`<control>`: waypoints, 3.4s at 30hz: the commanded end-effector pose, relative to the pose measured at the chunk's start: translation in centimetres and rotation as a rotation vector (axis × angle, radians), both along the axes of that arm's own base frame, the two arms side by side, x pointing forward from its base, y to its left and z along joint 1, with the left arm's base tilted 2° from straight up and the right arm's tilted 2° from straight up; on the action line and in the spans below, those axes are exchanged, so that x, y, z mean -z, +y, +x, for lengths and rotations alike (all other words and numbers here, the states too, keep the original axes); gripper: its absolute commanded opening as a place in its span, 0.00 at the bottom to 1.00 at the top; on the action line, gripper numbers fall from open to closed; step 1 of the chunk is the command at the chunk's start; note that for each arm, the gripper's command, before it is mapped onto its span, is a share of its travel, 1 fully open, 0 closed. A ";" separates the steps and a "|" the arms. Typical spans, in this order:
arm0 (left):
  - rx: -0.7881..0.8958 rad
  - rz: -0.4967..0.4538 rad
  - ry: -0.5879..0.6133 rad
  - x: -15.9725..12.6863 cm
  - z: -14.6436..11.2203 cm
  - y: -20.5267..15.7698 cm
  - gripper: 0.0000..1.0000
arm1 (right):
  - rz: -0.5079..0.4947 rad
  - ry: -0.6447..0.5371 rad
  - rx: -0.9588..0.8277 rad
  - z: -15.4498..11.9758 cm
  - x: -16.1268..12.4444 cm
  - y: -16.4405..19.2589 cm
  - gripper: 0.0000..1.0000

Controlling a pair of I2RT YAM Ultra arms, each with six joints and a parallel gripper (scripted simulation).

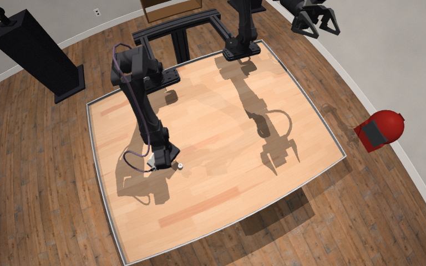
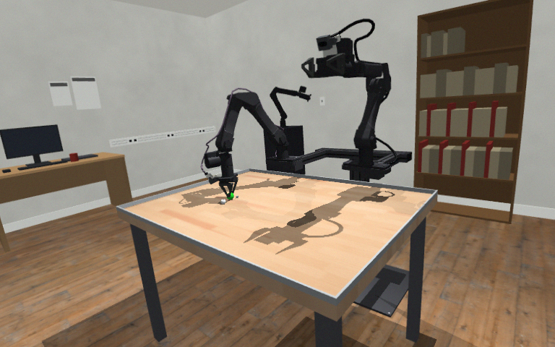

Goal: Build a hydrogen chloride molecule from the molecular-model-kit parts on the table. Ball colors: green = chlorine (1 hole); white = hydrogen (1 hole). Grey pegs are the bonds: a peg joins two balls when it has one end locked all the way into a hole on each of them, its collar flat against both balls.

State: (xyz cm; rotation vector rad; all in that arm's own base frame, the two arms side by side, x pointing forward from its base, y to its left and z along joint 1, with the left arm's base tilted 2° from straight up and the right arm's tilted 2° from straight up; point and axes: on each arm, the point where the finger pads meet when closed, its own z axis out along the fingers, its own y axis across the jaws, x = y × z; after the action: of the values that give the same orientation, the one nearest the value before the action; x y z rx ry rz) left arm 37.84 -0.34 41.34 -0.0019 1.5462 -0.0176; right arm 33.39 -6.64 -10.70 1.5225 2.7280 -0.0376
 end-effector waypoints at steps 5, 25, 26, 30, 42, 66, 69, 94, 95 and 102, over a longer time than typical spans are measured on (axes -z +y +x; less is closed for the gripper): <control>0.014 0.005 -0.081 -3.3 -1.3 -0.4 1.00 | -0.013 -0.016 -0.019 0.2 0.6 0.2 0.54; 0.014 0.005 -0.081 -3.3 -1.3 -0.4 1.00 | -0.022 -0.063 -0.007 1.6 -0.2 -0.6 0.54; 0.014 0.005 -0.081 -3.3 -1.3 -0.4 1.00 | -0.021 -0.057 -0.006 1.2 -0.1 -0.6 0.54; 0.014 0.005 -0.081 -3.3 -1.3 -0.4 1.00 | -0.018 -0.043 -0.004 0.9 -0.2 -0.6 0.54; 0.014 0.005 -0.081 -3.3 -1.3 -0.4 1.00 | -0.026 -0.086 -0.006 2.6 -0.8 -0.7 0.00; 0.014 0.005 -0.081 -3.3 -1.3 -0.4 1.00 | -0.021 -0.064 -0.011 2.2 -1.8 0.1 0.00; 0.014 0.005 -0.081 -3.3 -1.3 -0.4 1.00 | -0.021 -0.062 -0.006 2.2 -2.4 0.0 0.00; 0.014 0.005 -0.081 -3.3 -1.3 -0.4 1.00 | -0.025 -0.065 -0.210 -4.3 -3.3 -7.7 0.00; 0.014 0.005 -0.081 -3.3 -1.3 -0.4 1.00 | -0.026 -0.064 -0.220 -4.8 -3.3 -8.2 0.00; 0.014 0.005 -0.081 -3.3 -1.3 -0.4 1.00 | -0.037 -0.055 -0.288 -8.6 -3.3 -11.0 0.00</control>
State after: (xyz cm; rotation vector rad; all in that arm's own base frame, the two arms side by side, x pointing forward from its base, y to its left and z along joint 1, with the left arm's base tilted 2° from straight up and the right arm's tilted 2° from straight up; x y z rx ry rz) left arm 37.84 -0.34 41.34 -0.0019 1.5462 -0.0176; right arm 24.87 -16.36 -8.42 1.2526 2.8514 -0.0382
